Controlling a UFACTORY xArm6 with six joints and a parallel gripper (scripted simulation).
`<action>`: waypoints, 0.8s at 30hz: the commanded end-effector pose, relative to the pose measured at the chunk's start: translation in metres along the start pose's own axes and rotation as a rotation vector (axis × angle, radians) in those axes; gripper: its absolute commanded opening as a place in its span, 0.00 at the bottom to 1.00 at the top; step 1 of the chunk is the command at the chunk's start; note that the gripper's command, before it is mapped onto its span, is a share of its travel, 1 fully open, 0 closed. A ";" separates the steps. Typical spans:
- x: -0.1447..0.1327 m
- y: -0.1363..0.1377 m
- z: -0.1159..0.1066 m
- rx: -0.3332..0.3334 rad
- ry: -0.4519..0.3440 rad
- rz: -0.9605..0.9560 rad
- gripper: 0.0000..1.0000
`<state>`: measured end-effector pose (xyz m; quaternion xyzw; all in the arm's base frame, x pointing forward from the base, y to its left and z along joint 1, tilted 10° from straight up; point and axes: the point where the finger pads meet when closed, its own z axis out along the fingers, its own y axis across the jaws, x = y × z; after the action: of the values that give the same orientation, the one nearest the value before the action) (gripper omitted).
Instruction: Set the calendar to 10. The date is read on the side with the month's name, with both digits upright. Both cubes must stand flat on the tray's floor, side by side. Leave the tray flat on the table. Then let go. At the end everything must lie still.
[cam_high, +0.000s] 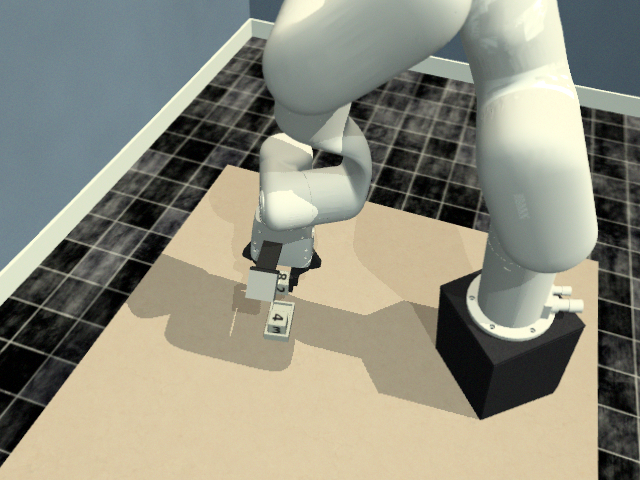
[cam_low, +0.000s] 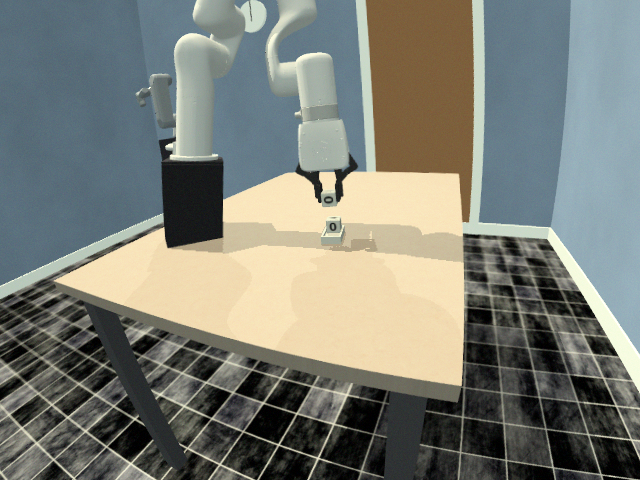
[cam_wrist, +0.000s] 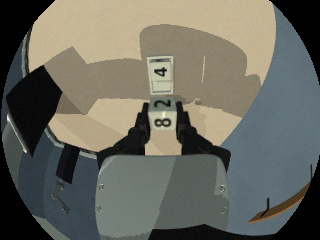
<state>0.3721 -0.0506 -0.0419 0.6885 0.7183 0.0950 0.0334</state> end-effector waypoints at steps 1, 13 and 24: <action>0.000 0.001 -0.014 0.033 -0.001 0.003 0.29; 0.000 0.002 -0.028 0.033 -0.001 0.003 0.29; -0.036 0.004 -0.024 0.034 -0.005 0.173 0.29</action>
<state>0.3682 -0.0565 -0.0161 0.6970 0.7119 0.0839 0.0208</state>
